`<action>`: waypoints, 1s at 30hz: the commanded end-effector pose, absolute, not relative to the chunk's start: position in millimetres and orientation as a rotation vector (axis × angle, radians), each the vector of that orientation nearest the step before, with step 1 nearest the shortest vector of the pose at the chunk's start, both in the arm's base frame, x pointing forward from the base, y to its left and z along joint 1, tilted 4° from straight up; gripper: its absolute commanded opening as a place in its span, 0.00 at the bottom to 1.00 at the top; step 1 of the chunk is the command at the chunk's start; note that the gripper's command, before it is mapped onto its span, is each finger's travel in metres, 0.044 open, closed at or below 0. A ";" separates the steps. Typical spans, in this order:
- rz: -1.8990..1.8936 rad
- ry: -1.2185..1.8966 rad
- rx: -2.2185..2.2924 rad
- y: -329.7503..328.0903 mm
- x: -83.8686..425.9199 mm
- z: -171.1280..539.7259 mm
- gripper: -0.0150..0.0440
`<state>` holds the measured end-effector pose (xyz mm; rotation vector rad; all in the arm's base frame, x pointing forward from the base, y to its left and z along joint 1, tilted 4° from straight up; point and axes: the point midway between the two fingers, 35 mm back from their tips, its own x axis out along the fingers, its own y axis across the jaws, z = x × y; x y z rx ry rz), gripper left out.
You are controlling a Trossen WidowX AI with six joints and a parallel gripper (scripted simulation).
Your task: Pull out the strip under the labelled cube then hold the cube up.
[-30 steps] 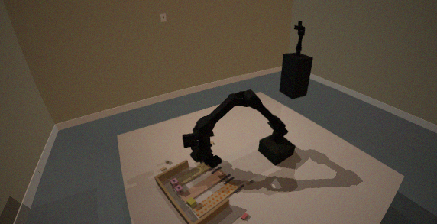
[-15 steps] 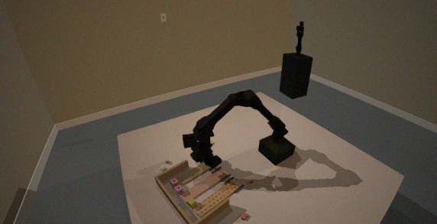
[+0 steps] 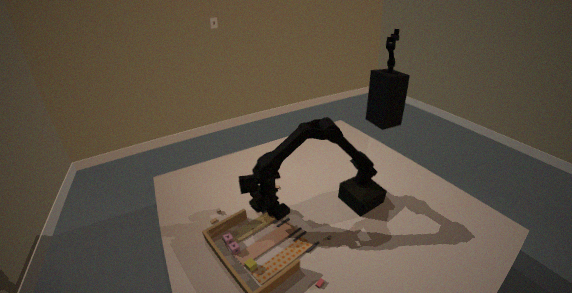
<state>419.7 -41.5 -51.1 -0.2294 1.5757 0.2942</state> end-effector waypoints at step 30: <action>0.293 1.577 -0.232 -41.7 420.0 -55.3 0.25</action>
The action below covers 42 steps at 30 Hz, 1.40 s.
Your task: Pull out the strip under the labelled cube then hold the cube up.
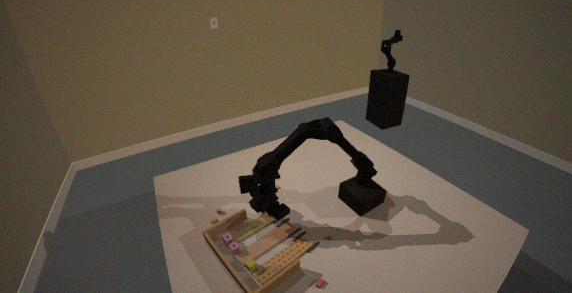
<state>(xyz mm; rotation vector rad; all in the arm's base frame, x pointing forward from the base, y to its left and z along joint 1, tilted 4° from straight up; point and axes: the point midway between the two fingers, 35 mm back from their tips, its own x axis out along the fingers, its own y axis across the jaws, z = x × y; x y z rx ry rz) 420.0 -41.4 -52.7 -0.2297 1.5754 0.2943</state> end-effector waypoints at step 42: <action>0.293 1.583 -0.233 -62.9 359.4 -57.3 0.25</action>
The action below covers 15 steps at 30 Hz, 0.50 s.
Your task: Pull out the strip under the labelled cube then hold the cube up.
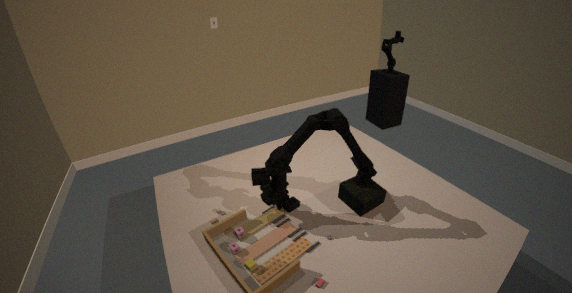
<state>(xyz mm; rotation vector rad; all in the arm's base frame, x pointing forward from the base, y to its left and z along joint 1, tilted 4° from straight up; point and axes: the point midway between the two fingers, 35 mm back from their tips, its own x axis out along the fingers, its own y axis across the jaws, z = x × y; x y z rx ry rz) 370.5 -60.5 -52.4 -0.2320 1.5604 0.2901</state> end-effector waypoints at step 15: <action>0.292 1.585 -0.233 -70.5 338.1 -57.6 0.25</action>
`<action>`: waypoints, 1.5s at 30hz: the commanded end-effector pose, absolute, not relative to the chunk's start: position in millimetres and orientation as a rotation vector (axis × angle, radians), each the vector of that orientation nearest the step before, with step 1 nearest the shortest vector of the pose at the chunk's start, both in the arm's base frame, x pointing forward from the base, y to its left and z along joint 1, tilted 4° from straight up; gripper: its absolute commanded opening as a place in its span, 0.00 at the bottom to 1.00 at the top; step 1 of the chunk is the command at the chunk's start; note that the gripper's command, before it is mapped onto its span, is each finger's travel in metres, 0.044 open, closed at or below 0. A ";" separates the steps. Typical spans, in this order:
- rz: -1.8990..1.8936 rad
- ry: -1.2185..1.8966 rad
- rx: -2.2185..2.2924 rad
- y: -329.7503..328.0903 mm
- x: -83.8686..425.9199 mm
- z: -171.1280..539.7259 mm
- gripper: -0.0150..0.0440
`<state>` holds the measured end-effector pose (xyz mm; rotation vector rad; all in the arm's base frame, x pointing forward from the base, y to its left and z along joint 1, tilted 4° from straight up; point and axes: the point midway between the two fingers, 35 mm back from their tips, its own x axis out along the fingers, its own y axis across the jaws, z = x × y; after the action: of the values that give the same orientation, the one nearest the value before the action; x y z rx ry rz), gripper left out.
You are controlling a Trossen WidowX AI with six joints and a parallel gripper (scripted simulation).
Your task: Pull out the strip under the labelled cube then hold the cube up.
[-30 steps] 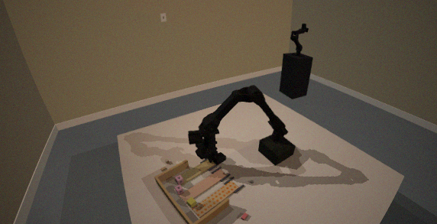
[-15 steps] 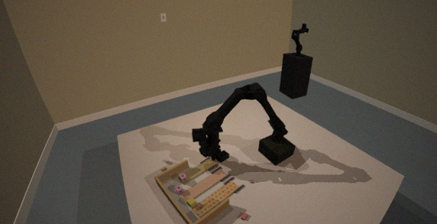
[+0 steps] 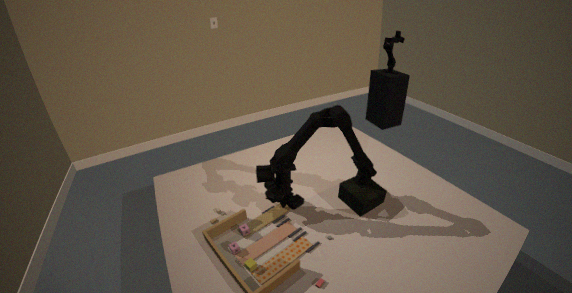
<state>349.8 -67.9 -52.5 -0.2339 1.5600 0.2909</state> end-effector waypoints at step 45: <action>0.292 1.590 -0.234 -92.5 276.8 -57.0 0.25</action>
<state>289.3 -92.1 -52.0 -0.2365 1.5635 0.2852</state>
